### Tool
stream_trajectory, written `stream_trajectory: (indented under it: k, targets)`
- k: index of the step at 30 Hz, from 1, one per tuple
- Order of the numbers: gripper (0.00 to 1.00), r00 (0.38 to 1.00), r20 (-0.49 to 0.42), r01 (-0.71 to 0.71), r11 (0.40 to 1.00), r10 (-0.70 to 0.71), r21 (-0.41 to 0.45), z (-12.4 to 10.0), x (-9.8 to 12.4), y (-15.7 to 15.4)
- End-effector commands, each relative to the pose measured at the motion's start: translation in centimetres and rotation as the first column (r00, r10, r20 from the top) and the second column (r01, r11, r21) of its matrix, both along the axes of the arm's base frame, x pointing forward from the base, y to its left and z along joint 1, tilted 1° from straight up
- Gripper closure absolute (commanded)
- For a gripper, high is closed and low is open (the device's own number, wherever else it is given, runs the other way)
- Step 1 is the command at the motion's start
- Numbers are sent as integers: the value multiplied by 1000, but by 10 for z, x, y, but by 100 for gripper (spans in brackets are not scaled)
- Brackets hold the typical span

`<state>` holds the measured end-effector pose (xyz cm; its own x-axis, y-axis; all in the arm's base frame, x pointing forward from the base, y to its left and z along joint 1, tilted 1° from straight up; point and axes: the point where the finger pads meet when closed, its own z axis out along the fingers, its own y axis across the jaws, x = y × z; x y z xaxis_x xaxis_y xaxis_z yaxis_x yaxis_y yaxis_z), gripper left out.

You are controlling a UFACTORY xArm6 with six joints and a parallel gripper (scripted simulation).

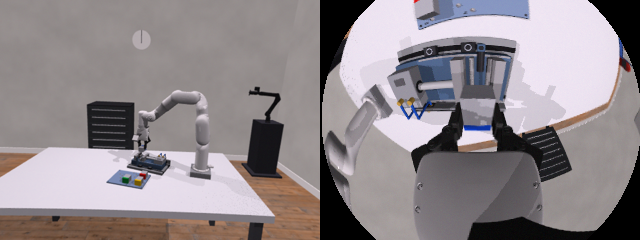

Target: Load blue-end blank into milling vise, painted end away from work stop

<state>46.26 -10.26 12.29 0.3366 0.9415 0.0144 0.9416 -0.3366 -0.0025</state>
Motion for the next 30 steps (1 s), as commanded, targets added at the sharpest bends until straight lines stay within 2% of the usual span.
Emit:
stream_trajectory:
  k: [1,28,30]
  targets:
    - [100,1000,5,0,1000,0,-1,2,2,1]
    - [100,1000,5,0,1000,0,-1,2,2,3]
    - [100,1000,5,0,1000,0,-1,-4,2,3]
